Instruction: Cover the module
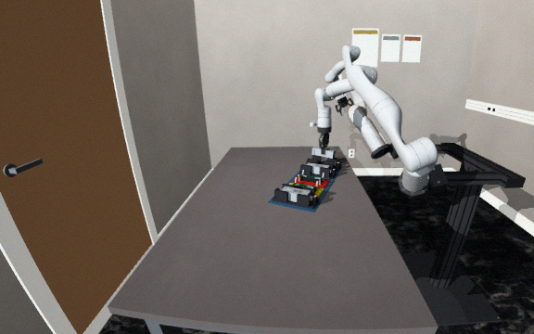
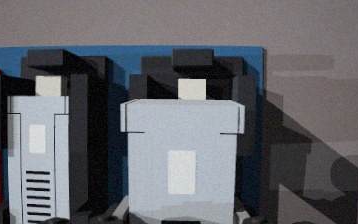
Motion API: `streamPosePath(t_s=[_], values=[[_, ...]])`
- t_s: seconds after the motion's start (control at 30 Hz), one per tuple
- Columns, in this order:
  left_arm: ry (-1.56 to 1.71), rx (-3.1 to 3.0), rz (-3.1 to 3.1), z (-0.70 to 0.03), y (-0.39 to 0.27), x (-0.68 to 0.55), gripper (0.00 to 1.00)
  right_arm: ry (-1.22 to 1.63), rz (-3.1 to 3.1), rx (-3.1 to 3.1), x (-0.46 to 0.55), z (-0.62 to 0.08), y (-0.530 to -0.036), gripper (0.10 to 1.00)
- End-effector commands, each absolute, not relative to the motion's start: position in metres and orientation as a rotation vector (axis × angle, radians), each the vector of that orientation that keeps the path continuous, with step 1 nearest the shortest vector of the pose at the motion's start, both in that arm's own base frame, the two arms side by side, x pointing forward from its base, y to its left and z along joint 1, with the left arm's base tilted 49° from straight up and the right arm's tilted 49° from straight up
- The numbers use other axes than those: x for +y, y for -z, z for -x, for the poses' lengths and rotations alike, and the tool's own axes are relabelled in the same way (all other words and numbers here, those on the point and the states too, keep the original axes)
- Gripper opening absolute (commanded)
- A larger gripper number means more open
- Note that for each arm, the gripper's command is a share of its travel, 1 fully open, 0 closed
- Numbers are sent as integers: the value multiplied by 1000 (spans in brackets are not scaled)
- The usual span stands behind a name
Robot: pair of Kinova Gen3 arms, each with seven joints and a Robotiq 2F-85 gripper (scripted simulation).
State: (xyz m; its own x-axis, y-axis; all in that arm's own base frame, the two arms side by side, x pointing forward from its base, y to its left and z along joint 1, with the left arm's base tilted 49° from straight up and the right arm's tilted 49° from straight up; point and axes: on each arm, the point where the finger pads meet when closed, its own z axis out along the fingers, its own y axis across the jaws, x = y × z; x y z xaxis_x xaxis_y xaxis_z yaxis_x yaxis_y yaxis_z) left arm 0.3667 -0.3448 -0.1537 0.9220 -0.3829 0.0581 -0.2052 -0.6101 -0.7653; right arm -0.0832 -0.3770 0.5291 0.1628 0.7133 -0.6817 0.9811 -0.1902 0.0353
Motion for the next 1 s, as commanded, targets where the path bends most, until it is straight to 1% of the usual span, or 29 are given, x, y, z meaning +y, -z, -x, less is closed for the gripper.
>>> streamPosePath(t_s=[0.0, 0.37, 0.67, 0.97], values=[[284, 423, 2251, -363, 144, -359, 1, 743, -1969, 1600, -377, 84, -530, 999], [275, 422, 2249, -358, 139, -363, 1, 743, -1969, 1600, -377, 84, -530, 999], [275, 422, 2249, -349, 122, -381, 1, 743, -1969, 1600, -377, 84, -530, 999], [266, 423, 2247, -349, 125, -377, 10, 743, -1969, 1600, -377, 84, -530, 999]])
